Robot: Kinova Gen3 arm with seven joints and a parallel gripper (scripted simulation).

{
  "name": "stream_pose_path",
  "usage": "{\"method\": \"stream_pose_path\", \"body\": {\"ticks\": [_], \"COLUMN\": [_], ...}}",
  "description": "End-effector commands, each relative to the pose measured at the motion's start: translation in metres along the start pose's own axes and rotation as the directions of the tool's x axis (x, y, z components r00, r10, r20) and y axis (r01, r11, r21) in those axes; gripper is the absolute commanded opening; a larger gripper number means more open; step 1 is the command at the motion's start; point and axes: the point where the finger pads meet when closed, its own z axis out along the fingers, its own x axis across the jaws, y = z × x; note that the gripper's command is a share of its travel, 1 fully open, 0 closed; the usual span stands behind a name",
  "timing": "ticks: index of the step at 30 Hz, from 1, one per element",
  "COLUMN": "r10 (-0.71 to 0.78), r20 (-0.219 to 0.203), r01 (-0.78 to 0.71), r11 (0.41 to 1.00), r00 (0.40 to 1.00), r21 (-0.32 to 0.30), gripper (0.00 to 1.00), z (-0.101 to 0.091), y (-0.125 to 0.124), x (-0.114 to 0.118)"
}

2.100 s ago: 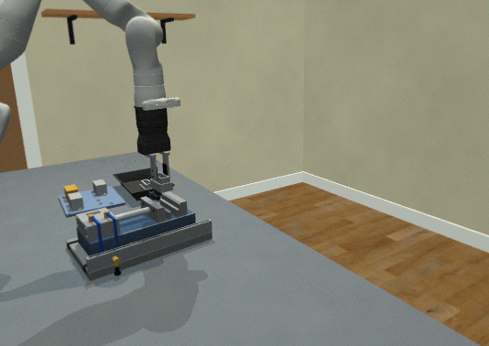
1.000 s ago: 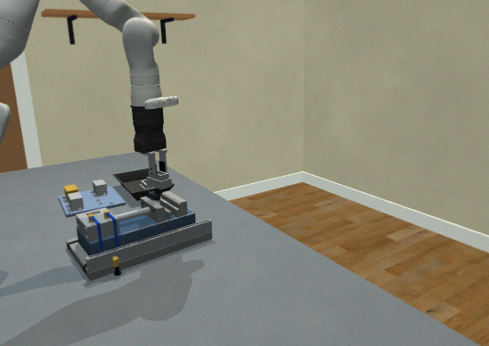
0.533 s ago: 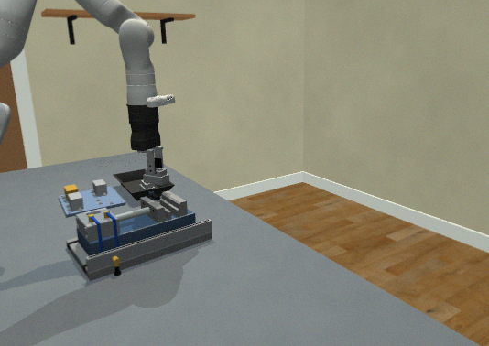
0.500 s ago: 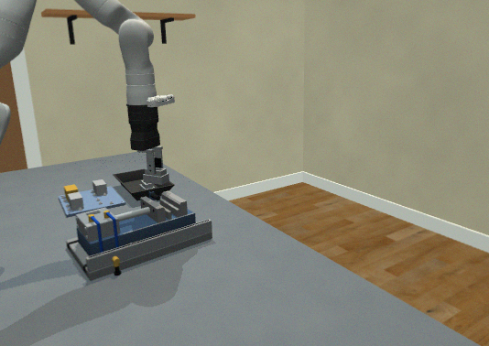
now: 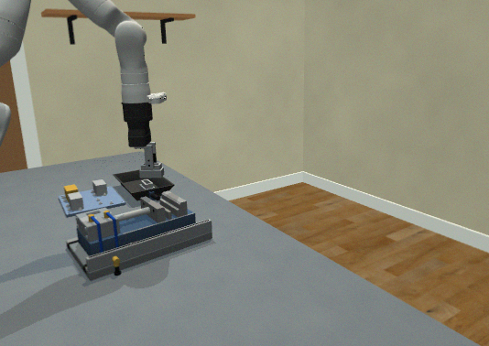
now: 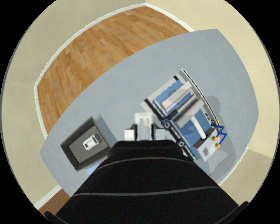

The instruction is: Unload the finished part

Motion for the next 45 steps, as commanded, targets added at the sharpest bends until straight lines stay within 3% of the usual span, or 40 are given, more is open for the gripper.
{"method": "stream_pose_path", "body": {"ticks": [1,4,6,10,15,21,23,38,40,45], "r10": [-0.094,-0.210,-0.210,-0.366,-0.551,-0.741,-0.741,-0.985,-0.985,-1.000], "r20": [0.001,0.000,0.000,-0.001,-0.002,-0.003,-0.003,-0.006,-0.006,-0.006], "r01": [0.094,0.210,0.210,0.366,0.551,0.741,0.741,0.985,0.985,1.000], "r11": [0.996,0.978,0.978,0.931,0.835,0.672,0.672,0.171,0.171,0.017], "r00": [0.996,0.978,0.978,0.931,0.835,0.672,0.672,0.171,0.171,0.017], "r21": [0.006,0.006,0.006,0.006,0.006,0.006,0.006,0.003,0.003,0.002], "gripper": [0.00,0.00,0.00,0.00,0.00,0.00,0.00,0.00,0.00,0.00], "z": [-0.002,-0.002,-0.002,-0.002,-0.001,-0.001,-0.001,-0.001,-0.001,-0.001], "y": [0.007,0.014,0.014,0.024,0.036,0.051,0.051,0.084,0.084,0.093], "x": [-0.016,-0.031,-0.031,-0.052,-0.078,-0.110,-0.110,-0.181,-0.181,-0.201]}}
